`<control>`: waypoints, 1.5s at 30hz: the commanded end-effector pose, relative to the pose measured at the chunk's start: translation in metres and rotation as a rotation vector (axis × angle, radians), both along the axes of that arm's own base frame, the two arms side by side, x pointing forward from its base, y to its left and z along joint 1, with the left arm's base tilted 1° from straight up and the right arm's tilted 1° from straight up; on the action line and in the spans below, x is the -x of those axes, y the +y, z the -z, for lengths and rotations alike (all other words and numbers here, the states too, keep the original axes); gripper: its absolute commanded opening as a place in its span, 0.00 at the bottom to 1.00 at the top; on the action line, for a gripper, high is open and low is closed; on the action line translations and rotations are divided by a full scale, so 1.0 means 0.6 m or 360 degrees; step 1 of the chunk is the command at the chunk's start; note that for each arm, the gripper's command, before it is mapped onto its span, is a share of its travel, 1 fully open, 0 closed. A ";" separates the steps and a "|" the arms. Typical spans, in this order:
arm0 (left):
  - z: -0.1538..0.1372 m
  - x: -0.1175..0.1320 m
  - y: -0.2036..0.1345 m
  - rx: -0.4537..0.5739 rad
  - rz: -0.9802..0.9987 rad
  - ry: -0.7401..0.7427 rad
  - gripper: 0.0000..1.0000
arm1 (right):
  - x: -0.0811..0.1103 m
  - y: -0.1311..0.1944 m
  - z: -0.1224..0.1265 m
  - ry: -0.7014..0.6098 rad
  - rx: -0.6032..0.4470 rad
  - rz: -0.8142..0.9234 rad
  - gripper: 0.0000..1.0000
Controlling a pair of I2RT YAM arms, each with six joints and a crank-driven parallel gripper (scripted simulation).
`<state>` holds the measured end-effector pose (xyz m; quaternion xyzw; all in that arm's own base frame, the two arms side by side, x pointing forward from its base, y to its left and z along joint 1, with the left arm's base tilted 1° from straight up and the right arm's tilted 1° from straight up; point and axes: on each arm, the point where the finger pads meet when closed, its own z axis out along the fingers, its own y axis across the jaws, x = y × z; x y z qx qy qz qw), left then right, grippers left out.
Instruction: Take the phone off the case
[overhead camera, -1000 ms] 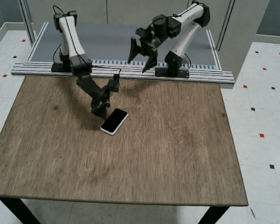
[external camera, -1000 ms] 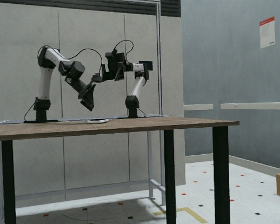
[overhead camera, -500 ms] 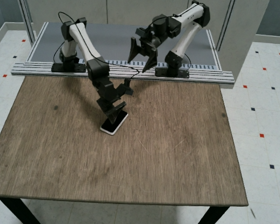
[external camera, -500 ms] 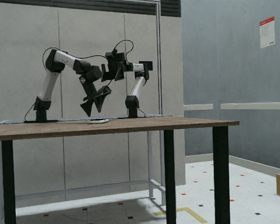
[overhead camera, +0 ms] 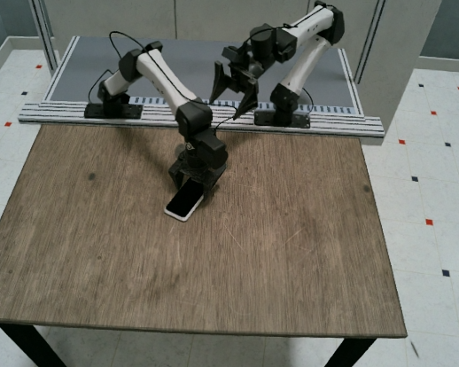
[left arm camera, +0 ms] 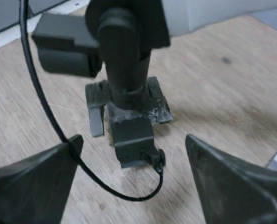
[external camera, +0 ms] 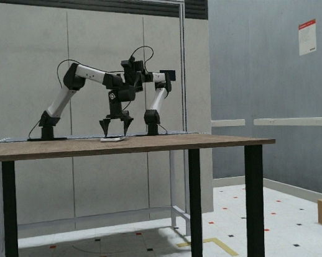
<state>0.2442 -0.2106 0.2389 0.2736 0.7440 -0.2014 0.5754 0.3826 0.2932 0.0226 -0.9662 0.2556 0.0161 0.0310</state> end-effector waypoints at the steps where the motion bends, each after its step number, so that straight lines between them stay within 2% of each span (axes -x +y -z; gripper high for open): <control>1: 0.003 -0.002 0.003 -0.0009 -0.0013 0.0010 1.00 | -0.018 -0.019 -0.013 -0.0013 0.0086 -0.0024 1.00; 8: 0.003 -0.002 0.003 -0.0009 -0.0013 0.0010 1.00 | -0.017 -0.027 -0.005 -0.0035 0.0051 -0.0012 1.00; 11: 0.003 -0.002 0.003 -0.0009 -0.0013 0.0010 1.00 | -0.020 -0.025 0.023 -0.0005 0.0076 -0.0012 0.91; 13: 0.003 -0.002 0.003 -0.0009 -0.0013 0.0010 1.00 | -0.018 -0.018 0.004 -0.0034 0.0052 -0.0007 0.88; 15: 0.003 -0.002 0.003 -0.0009 -0.0013 0.0010 1.00 | -0.018 -0.018 0.004 -0.0034 0.0052 -0.0007 0.82; 17: 0.003 -0.002 0.003 -0.0009 -0.0013 0.0010 1.00 | -0.018 -0.018 0.004 -0.0034 0.0052 -0.0007 0.82; 20: 0.003 -0.002 0.003 -0.0009 -0.0013 0.0010 1.00 | -0.015 -0.021 0.004 -0.0020 0.0065 -0.0007 0.74; 22: 0.003 -0.002 0.003 -0.0009 -0.0013 0.0010 1.00 | -0.015 -0.021 0.004 -0.0020 0.0065 -0.0007 0.98; 24: 0.003 -0.002 0.003 -0.0009 -0.0013 0.0010 1.00 | -0.013 -0.026 -0.001 -0.0030 0.0100 -0.0013 1.00; 25: 0.003 -0.002 0.003 -0.0009 -0.0013 0.0010 1.00 | -0.011 -0.029 0.002 -0.0017 0.0111 -0.0011 0.91; 31: 0.003 -0.002 0.003 -0.0009 -0.0013 0.0010 1.00 | -0.010 -0.027 0.018 0.0003 0.0127 -0.0007 0.74; 32: 0.003 -0.002 0.003 -0.0009 -0.0013 0.0010 1.00 | -0.011 -0.027 0.016 0.0003 0.0127 -0.0005 0.61; 34: 0.003 -0.002 0.003 -0.0009 -0.0013 0.0010 1.00 | -0.011 -0.027 0.016 0.0003 0.0127 -0.0005 0.61; 35: 0.003 -0.002 0.003 -0.0009 -0.0013 0.0010 1.00 | -0.013 -0.026 0.002 -0.0017 0.0111 -0.0003 0.49; 36: 0.003 -0.002 0.003 -0.0009 -0.0013 0.0010 1.00 | -0.015 -0.024 -0.016 -0.0034 0.0097 -0.0002 0.61; 39: 0.003 -0.002 0.003 -0.0009 -0.0013 0.0010 1.00 | -0.015 -0.024 -0.016 -0.0034 0.0097 -0.0002 0.98; 45: 0.003 -0.002 0.003 -0.0009 -0.0013 0.0010 1.00 | -0.010 -0.026 0.011 -0.0028 0.0104 -0.0016 1.00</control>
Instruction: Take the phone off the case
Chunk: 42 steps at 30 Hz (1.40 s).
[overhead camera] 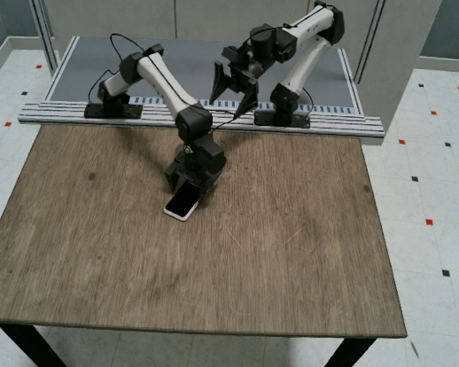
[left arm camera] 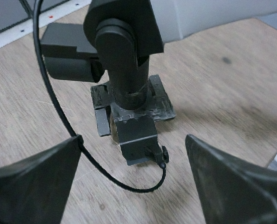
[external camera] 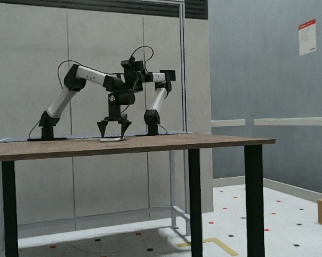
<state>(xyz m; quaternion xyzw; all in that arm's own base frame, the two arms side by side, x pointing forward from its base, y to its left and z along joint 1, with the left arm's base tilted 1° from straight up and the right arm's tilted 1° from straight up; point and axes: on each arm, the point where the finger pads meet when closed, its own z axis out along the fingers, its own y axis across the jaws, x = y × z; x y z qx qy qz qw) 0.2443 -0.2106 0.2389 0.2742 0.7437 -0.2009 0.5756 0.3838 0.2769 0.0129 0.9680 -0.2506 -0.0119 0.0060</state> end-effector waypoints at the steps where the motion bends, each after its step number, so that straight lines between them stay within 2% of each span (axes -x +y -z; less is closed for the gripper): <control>1: 0.003 -0.002 0.003 -0.0007 -0.0014 0.0012 1.00 | -0.008 0.001 -0.005 -0.0045 -0.0013 0.0001 1.00; 7: 0.003 -0.002 0.003 -0.0007 -0.0014 0.0012 1.00 | -0.008 0.001 -0.003 -0.0046 -0.0013 0.0001 1.00; 10: 0.003 -0.002 0.003 -0.0007 -0.0014 0.0012 1.00 | -0.004 -0.002 0.020 -0.0011 0.0016 0.0000 1.00; 11: 0.003 -0.002 0.003 -0.0007 -0.0014 0.0012 1.00 | -0.007 0.000 0.017 -0.0019 0.0009 0.0000 0.91; 17: 0.003 -0.002 0.003 -0.0007 -0.0014 0.0012 1.00 | -0.004 -0.004 -0.001 -0.0029 0.0001 0.0004 0.74; 18: 0.003 -0.002 0.003 -0.0007 -0.0014 0.0012 1.00 | -0.006 -0.003 -0.017 -0.0046 -0.0014 0.0005 0.61; 21: 0.003 -0.002 0.003 -0.0007 -0.0014 0.0012 1.00 | -0.006 -0.003 -0.022 -0.0045 -0.0013 0.0005 0.98; 23: 0.003 -0.002 0.003 -0.0007 -0.0014 0.0012 1.00 | -0.006 -0.003 -0.022 -0.0045 -0.0013 0.0005 0.98; 26: 0.003 -0.002 0.003 -0.0007 -0.0014 0.0012 1.00 | 0.000 -0.003 -0.045 -0.0025 -0.0022 0.0005 1.00; 31: 0.003 -0.002 0.003 -0.0007 -0.0014 0.0012 1.00 | -0.015 0.009 -0.073 -0.0093 -0.0083 0.0005 1.00; 32: 0.003 -0.002 0.003 -0.0007 -0.0014 0.0012 1.00 | -0.010 0.004 -0.068 -0.0072 -0.0065 0.0005 1.00; 34: 0.003 -0.002 0.003 -0.0007 -0.0014 0.0012 1.00 | -0.010 0.005 -0.061 -0.0073 -0.0066 0.0005 0.94; 37: 0.003 -0.002 0.003 -0.0007 -0.0014 0.0012 1.00 | -0.005 0.000 -0.005 -0.0022 -0.0022 0.0005 0.90; 38: 0.003 -0.002 0.003 -0.0007 -0.0014 0.0012 1.00 | -0.004 0.000 0.003 -0.0017 -0.0018 0.0005 0.89; 42: 0.003 -0.002 0.003 -0.0007 -0.0014 0.0012 1.00 | -0.010 0.005 0.002 -0.0026 -0.0026 0.0005 0.91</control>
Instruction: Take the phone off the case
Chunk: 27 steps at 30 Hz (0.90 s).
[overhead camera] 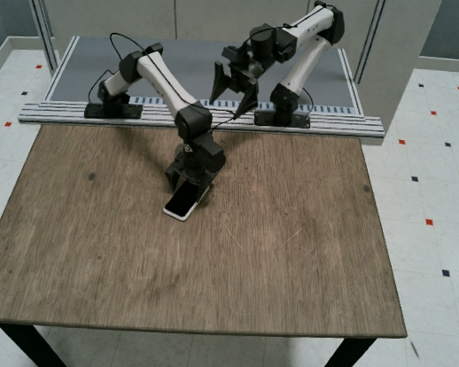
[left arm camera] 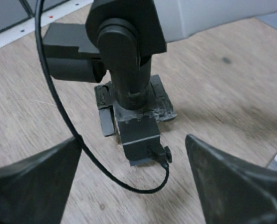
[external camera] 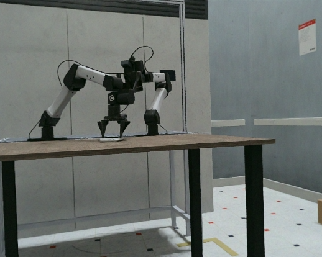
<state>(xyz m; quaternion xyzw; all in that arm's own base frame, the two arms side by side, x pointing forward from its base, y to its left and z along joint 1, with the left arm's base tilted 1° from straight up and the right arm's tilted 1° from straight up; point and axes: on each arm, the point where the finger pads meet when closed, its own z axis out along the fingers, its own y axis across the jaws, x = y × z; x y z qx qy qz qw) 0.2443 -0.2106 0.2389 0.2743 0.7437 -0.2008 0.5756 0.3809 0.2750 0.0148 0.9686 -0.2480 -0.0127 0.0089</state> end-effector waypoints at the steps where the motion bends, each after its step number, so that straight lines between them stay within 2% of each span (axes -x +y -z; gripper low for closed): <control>1: 0.003 -0.002 0.003 -0.0007 -0.0014 0.0012 1.00 | -0.018 0.011 0.010 -0.0033 -0.0036 0.0014 0.91; 3: 0.003 -0.002 0.003 -0.0007 -0.0014 0.0012 1.00 | -0.019 0.012 -0.002 -0.0050 -0.0051 0.0014 0.91; 5: 0.003 -0.002 0.003 -0.0007 -0.0014 0.0012 1.00 | -0.016 0.009 -0.015 -0.0062 -0.0061 0.0013 0.85; 9: 0.003 -0.002 0.003 -0.0007 -0.0014 0.0012 1.00 | -0.014 0.008 -0.007 -0.0049 -0.0049 0.0013 0.73; 13: 0.003 -0.002 0.003 -0.0007 -0.0014 0.0012 1.00 | -0.016 0.007 -0.049 -0.0066 -0.0057 0.0014 0.73; 15: 0.003 -0.002 0.003 -0.0007 -0.0014 0.0012 1.00 | -0.016 0.007 -0.049 -0.0066 -0.0057 0.0014 0.73; 17: 0.003 -0.002 0.003 -0.0007 -0.0014 0.0012 1.00 | -0.016 0.000 -0.082 -0.0082 -0.0069 0.0011 0.73; 24: 0.003 -0.002 0.003 -0.0007 -0.0014 0.0012 1.00 | 0.009 -0.041 -0.089 -0.0066 -0.0053 0.0009 0.73; 27: 0.003 -0.002 0.003 -0.0007 -0.0014 0.0012 1.00 | 0.004 -0.039 -0.089 -0.0092 -0.0073 0.0004 0.73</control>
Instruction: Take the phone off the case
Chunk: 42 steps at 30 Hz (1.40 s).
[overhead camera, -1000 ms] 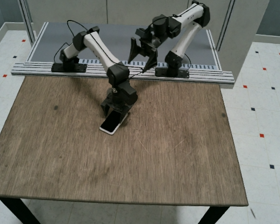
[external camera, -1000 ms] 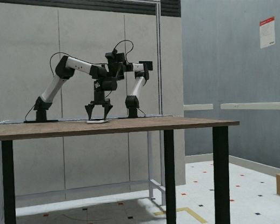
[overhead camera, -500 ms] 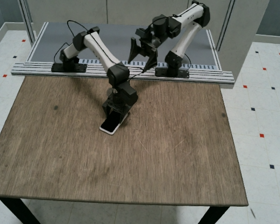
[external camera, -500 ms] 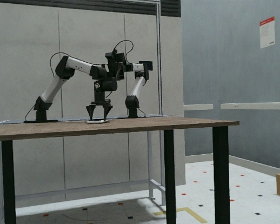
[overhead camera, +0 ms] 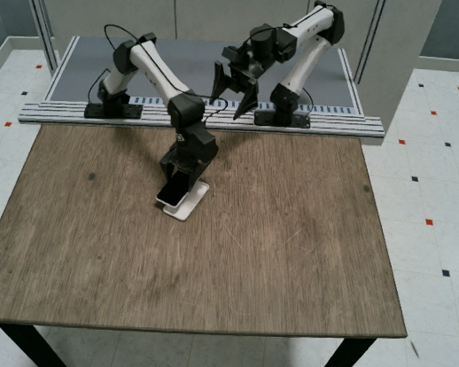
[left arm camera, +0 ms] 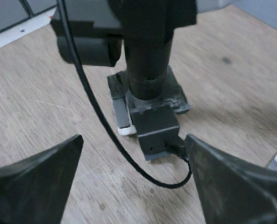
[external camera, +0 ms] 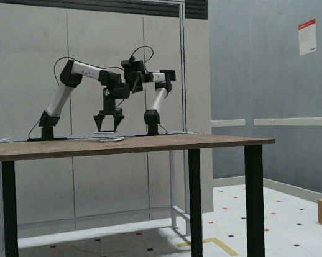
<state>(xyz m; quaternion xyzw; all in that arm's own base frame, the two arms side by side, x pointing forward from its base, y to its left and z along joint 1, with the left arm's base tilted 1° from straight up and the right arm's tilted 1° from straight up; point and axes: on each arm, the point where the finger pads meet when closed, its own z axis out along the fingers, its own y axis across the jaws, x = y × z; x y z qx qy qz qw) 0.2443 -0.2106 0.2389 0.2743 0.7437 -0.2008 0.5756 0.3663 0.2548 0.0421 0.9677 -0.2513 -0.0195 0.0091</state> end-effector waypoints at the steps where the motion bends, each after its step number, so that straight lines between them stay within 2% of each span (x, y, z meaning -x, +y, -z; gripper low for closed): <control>1: 0.003 -0.002 0.003 -0.0007 -0.0014 0.0012 1.00 | -0.020 -0.006 -0.044 -0.0116 -0.0070 -0.0008 0.73; 10: 0.003 -0.002 0.003 -0.0007 -0.0014 0.0012 1.00 | -0.009 -0.034 -0.044 -0.0141 -0.0082 -0.0025 0.73; 18: 0.003 -0.002 0.003 -0.0007 -0.0014 0.0012 1.00 | 0.032 -0.105 -0.041 -0.0124 -0.0063 -0.0025 0.73; 22: 0.003 -0.002 0.003 -0.0007 -0.0014 0.0012 1.00 | 0.040 -0.118 -0.041 -0.0118 -0.0057 -0.0022 0.73; 26: 0.003 -0.002 0.003 -0.0007 -0.0014 0.0012 1.00 | 0.061 -0.145 -0.038 -0.0075 -0.0029 -0.0022 0.73; 36: 0.003 -0.002 0.003 -0.0007 -0.0014 0.0012 1.00 | 0.060 -0.149 -0.044 -0.0088 -0.0036 0.0001 0.73; 40: 0.003 -0.002 0.003 -0.0007 -0.0014 0.0012 1.00 | 0.049 -0.145 -0.039 -0.0076 -0.0028 -0.0011 0.73; 42: 0.003 -0.002 0.003 -0.0007 -0.0014 0.0012 1.00 | 0.050 -0.145 -0.024 -0.0058 -0.0017 0.0017 0.73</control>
